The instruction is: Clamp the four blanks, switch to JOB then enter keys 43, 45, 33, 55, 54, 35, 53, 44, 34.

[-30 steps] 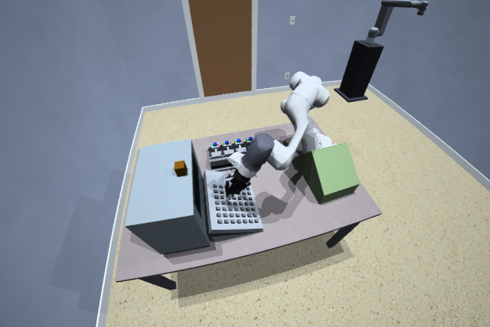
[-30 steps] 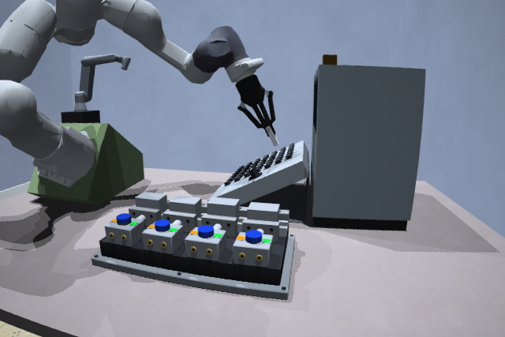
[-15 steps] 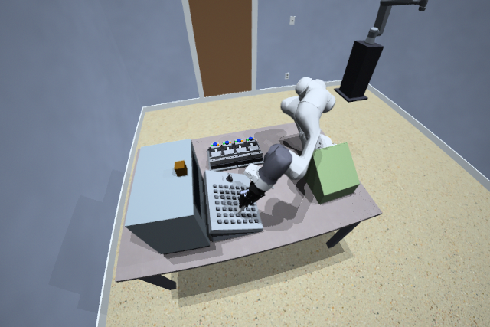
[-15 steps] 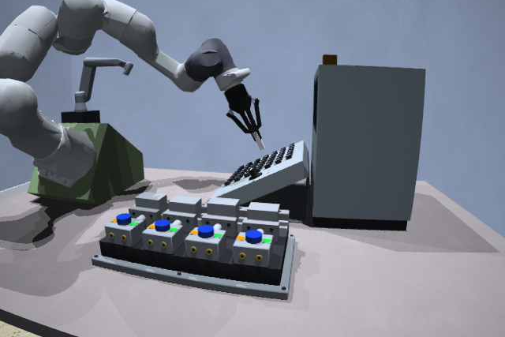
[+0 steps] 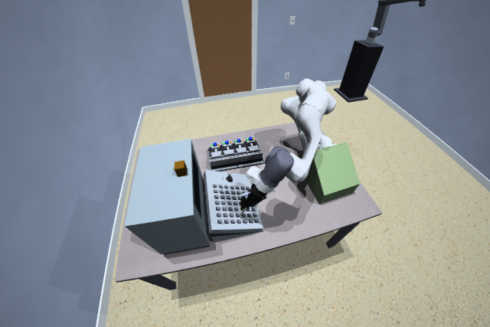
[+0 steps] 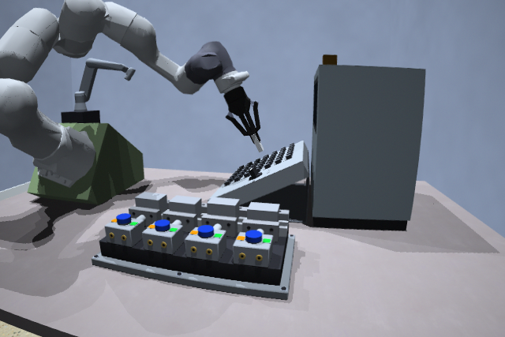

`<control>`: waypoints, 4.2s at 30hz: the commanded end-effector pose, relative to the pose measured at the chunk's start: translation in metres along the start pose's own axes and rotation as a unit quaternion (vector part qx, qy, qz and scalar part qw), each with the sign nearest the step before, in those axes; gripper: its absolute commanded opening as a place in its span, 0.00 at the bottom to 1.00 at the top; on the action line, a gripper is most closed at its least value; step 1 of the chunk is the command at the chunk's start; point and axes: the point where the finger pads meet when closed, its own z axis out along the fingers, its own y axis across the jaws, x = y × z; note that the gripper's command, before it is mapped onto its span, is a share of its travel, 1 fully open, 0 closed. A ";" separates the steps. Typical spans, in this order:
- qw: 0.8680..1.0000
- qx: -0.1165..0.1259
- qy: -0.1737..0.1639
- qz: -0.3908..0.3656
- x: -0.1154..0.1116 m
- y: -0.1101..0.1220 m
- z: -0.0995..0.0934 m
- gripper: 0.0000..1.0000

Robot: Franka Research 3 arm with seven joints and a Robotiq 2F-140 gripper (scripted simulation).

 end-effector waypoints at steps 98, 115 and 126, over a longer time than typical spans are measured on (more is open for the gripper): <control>1.000 0.000 0.000 0.008 0.001 -0.001 0.031 0.00; 1.000 0.000 0.000 0.008 0.001 -0.001 0.020 0.00; 1.000 0.000 0.000 0.008 0.001 -0.001 0.001 0.00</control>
